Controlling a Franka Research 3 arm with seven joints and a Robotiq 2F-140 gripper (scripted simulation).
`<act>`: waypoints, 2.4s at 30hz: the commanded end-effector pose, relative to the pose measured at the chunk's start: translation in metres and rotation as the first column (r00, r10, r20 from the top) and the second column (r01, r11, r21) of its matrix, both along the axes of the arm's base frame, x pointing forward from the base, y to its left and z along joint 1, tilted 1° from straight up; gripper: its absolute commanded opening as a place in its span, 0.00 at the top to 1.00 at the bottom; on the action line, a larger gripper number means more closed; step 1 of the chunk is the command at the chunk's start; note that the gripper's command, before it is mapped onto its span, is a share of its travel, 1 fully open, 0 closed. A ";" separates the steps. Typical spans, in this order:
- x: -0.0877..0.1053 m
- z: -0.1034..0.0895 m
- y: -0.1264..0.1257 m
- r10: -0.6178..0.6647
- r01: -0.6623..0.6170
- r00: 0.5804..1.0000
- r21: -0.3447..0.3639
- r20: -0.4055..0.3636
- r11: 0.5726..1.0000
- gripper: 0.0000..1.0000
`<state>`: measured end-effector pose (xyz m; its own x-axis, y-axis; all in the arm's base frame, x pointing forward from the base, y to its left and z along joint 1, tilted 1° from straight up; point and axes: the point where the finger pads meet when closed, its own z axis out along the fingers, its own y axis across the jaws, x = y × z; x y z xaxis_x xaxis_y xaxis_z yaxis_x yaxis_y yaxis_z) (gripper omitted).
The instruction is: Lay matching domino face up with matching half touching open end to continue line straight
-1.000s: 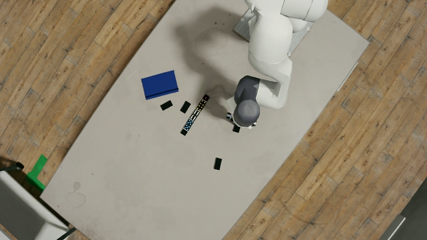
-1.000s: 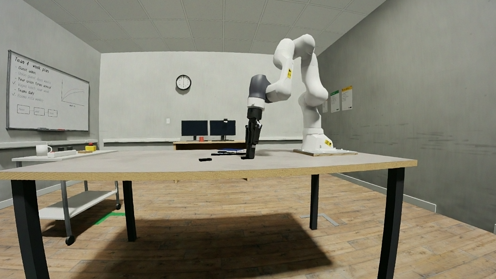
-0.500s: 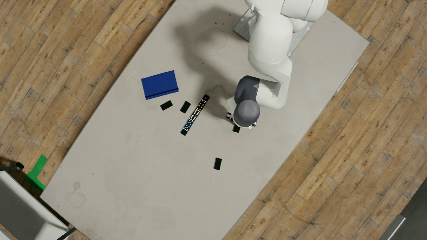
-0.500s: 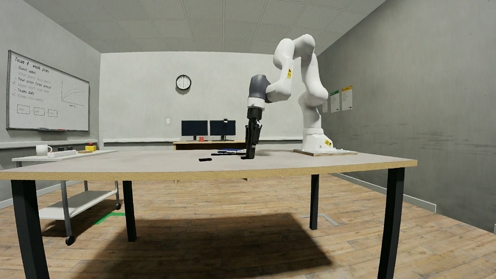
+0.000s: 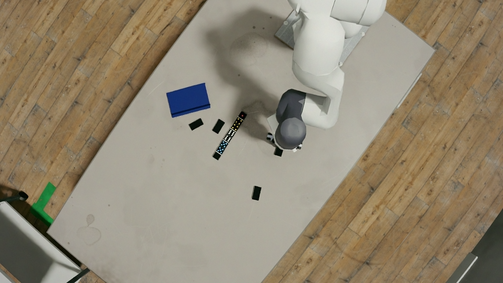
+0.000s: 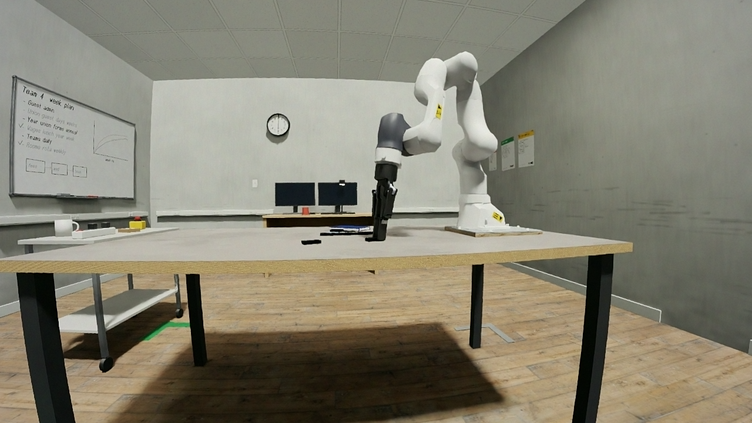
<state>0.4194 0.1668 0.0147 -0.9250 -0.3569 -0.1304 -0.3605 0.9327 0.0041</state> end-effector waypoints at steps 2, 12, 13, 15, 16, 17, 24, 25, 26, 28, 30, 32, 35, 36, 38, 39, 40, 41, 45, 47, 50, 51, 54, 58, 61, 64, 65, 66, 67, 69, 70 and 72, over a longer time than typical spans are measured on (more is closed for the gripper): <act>0.000 -0.001 0.000 -0.002 0.002 1.000 0.001 0.001 1.000 0.77; 0.000 0.010 0.000 -0.002 0.002 1.000 0.001 0.001 1.000 0.77; 0.000 0.010 0.000 -0.002 0.002 1.000 0.001 0.001 1.000 0.77; 0.000 0.017 0.000 -0.002 0.002 1.000 0.001 0.001 1.000 0.77; 0.000 0.021 0.000 -0.002 0.002 1.000 0.001 0.001 1.000 0.77; 0.000 0.025 0.000 -0.002 0.002 1.000 0.001 0.001 1.000 0.77; 0.000 0.065 0.000 -0.002 0.002 1.000 0.001 0.001 1.000 0.77; 0.001 0.071 0.000 -0.002 0.002 1.000 0.001 0.001 1.000 0.77; 0.001 0.078 0.000 -0.002 0.002 1.000 0.001 0.001 1.000 0.77; 0.001 0.089 0.000 -0.002 0.002 1.000 0.001 0.001 1.000 0.77; 0.001 0.089 0.000 -0.002 0.002 1.000 0.001 0.001 1.000 0.77; 0.001 0.099 0.000 -0.002 0.002 1.000 0.001 0.001 1.000 0.77; 0.001 0.111 0.000 -0.002 0.002 1.000 0.001 0.001 1.000 0.77; 0.001 0.114 0.000 -0.002 0.002 1.000 0.001 0.001 1.000 0.77; 0.001 0.118 0.000 -0.002 0.002 1.000 0.001 0.001 1.000 0.77; 0.001 0.119 0.000 -0.002 0.002 1.000 0.001 0.001 1.000 0.77; 0.001 0.119 0.000 -0.002 0.002 1.000 0.001 0.001 1.000 0.77; 0.001 0.119 0.000 -0.002 0.002 1.000 0.001 0.001 1.000 0.77; 0.001 0.119 0.000 -0.002 0.002 1.000 0.001 0.001 1.000 0.77; 0.001 0.119 0.000 -0.002 0.002 1.000 0.001 0.001 1.000 0.77; 0.001 0.119 0.000 -0.002 0.002 1.000 0.001 0.001 1.000 0.77; 0.001 0.119 0.000 -0.002 0.002 1.000 0.001 0.001 1.000 0.77; 0.001 0.119 0.000 -0.003 0.003 1.000 0.002 0.000 1.000 0.77; 0.001 0.118 0.000 -0.100 0.104 0.993 0.080 -0.062 0.991 0.77; 0.001 0.118 -0.002 -0.278 0.320 0.938 0.210 -0.206 0.924 0.77; 0.001 0.117 -0.003 -0.316 0.369 0.919 0.233 -0.236 0.900 0.77; 0.001 0.117 -0.004 -0.397 0.486 0.861 0.280 -0.318 0.828 0.77; 0.001 0.116 -0.005 -0.427 0.529 0.835 0.294 -0.346 0.796 0.77; 0.001 0.116 -0.007 -0.455 0.573 0.806 0.308 -0.378 0.760 0.77; 0.001 0.114 -0.010 -0.506 0.659 0.740 0.326 -0.443 0.677 0.77; 0.001 0.113 -0.011 -0.528 0.700 0.703 0.332 -0.477 0.633 0.77; 0.001 0.112 -0.014 -0.561 0.773 0.626 0.336 -0.543 0.538 0.77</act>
